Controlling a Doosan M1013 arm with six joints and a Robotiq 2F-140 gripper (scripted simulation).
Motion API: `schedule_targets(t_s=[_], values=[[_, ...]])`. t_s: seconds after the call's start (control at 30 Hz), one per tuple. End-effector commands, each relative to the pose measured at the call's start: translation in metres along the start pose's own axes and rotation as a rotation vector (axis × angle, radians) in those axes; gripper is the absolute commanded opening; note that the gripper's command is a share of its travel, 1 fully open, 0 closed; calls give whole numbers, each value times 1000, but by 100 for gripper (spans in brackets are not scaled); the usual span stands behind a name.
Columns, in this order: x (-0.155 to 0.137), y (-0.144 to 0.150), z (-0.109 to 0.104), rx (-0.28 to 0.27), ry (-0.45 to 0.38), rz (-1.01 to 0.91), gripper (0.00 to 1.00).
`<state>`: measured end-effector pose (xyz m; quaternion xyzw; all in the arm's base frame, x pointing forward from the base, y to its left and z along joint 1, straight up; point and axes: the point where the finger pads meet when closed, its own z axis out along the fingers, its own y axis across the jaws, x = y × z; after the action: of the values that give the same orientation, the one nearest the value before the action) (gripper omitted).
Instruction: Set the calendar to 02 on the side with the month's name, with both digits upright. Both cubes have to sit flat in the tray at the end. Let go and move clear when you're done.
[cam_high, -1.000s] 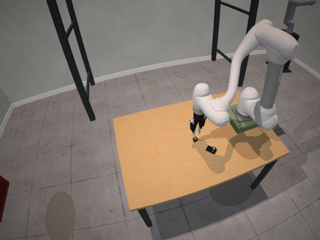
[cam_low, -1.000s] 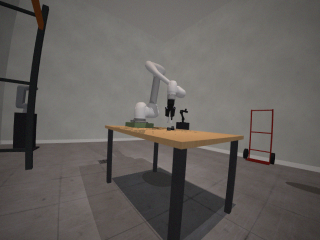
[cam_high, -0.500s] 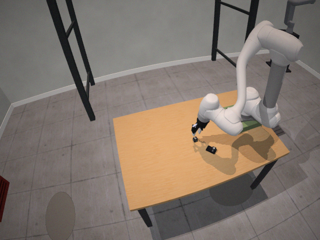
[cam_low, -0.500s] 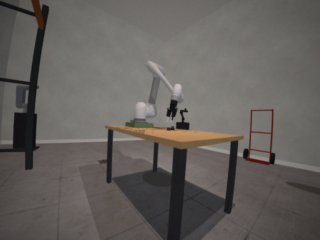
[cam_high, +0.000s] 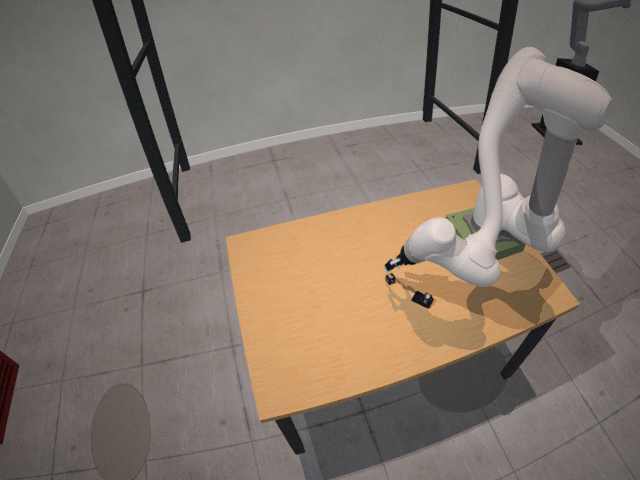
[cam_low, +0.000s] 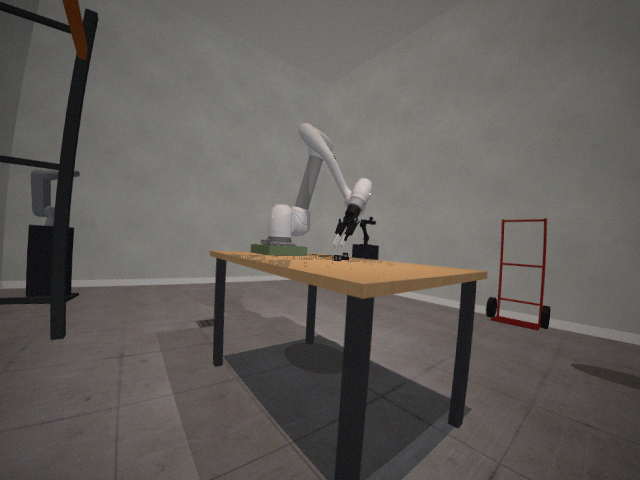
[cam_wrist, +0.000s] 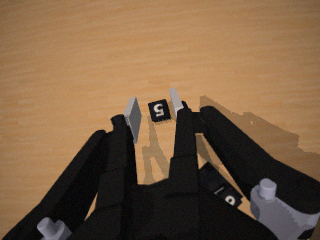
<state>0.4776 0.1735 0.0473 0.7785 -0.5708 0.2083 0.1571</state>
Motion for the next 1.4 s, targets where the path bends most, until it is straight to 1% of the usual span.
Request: schedule_targets(t_s=[0.0,0.13,0.2,0.3,0.37,1.0,1.37], values=[[-1,1,1,-5,29,-1,35],[-2,2,3,-12,147,-3,35],[-2,2,3,-12,147,-3,35],[-3,1,1,-4,235,-1,35],[-5,0,1,1,259,0,35],[-7,0,1,1,259,0,35],[-10,0,6,1,259,0,35]])
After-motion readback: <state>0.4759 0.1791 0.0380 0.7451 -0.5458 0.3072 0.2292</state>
